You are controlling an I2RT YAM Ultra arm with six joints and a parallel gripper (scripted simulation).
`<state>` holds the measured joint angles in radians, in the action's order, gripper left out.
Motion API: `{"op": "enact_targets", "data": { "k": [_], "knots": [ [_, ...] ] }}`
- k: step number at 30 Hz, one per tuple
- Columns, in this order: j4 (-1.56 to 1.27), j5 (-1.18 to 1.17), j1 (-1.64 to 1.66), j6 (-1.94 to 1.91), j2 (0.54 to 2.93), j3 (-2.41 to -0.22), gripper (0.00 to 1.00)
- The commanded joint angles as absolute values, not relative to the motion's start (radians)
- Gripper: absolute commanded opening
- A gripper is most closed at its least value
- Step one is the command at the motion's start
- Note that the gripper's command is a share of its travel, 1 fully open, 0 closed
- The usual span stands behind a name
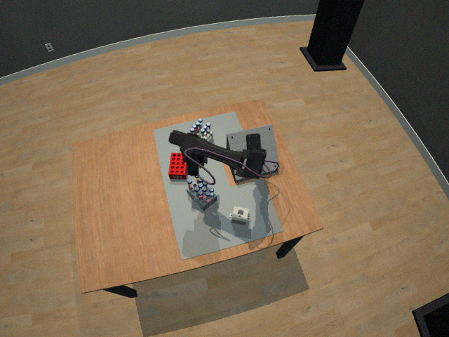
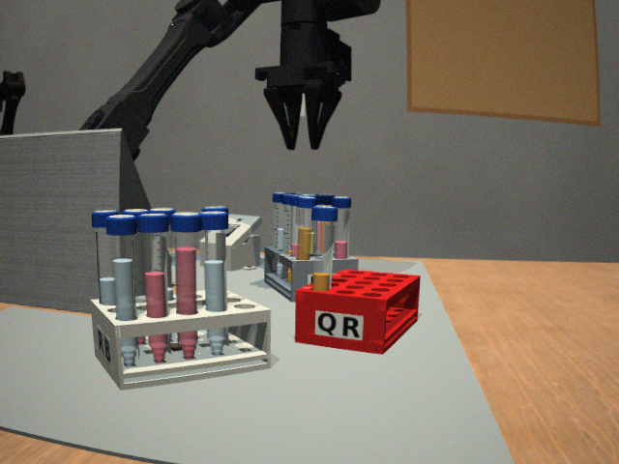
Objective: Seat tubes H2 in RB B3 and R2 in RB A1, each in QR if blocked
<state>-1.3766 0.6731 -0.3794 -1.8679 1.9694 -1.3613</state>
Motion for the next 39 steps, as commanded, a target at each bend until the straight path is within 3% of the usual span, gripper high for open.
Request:
{"op": "enact_targets", "data": {
  "k": [1, 3, 4, 39],
  "knots": [
    [-1.435, 0.661, -0.411, -1.895, 1.988, -1.401, 0.3],
    [-1.425, 0.669, -0.401, -1.889, 1.973, -1.384, 0.3],
    [-1.432, 0.659, -0.415, -1.854, 1.996, -1.393, 0.0],
    [-1.26, 0.6, -0.55, -0.978, 2.262, -1.43, 0.0]
  ]
}}
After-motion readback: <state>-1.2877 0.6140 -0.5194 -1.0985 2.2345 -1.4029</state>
